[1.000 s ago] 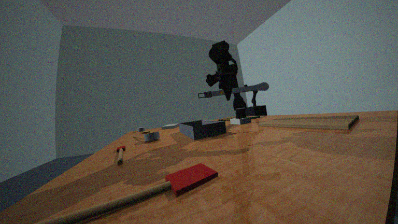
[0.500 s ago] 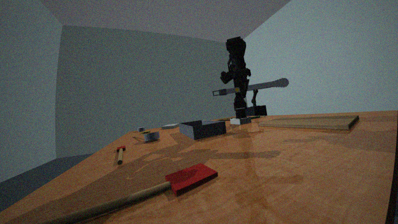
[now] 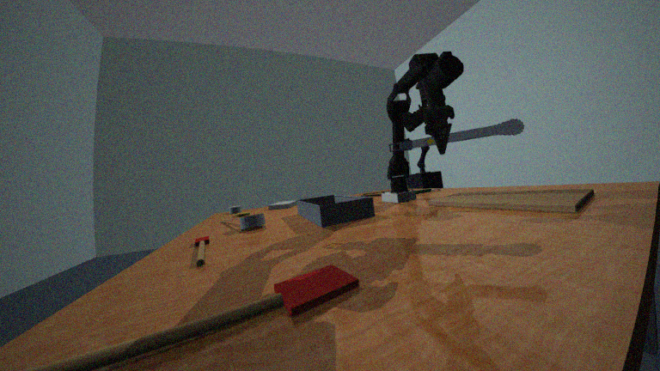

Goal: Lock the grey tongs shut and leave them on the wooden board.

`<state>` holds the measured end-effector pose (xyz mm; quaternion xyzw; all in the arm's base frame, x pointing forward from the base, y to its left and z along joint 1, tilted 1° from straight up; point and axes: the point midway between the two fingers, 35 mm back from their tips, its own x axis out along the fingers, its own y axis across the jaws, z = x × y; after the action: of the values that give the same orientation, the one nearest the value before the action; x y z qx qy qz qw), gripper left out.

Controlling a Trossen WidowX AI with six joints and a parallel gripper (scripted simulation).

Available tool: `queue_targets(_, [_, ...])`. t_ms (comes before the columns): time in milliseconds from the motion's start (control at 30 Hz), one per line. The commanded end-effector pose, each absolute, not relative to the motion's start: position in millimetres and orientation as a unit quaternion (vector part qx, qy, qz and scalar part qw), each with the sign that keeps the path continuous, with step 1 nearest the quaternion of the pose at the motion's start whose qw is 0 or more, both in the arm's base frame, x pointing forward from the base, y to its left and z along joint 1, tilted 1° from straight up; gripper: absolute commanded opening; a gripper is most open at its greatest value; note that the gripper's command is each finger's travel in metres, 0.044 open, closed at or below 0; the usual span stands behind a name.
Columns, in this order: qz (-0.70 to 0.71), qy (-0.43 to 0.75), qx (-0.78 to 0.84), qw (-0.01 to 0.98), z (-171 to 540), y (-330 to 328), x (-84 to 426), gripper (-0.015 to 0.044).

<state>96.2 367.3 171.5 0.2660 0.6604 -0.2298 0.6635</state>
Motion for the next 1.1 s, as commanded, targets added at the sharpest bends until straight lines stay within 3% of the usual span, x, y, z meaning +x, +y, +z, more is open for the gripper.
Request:
queue_targets(0, [-0.243,0.656,0.280,0.658,171,372,73,-0.0150])
queue_targets(1067, [-0.361,0.605,0.392,0.591,168,356,-126,-0.0150])
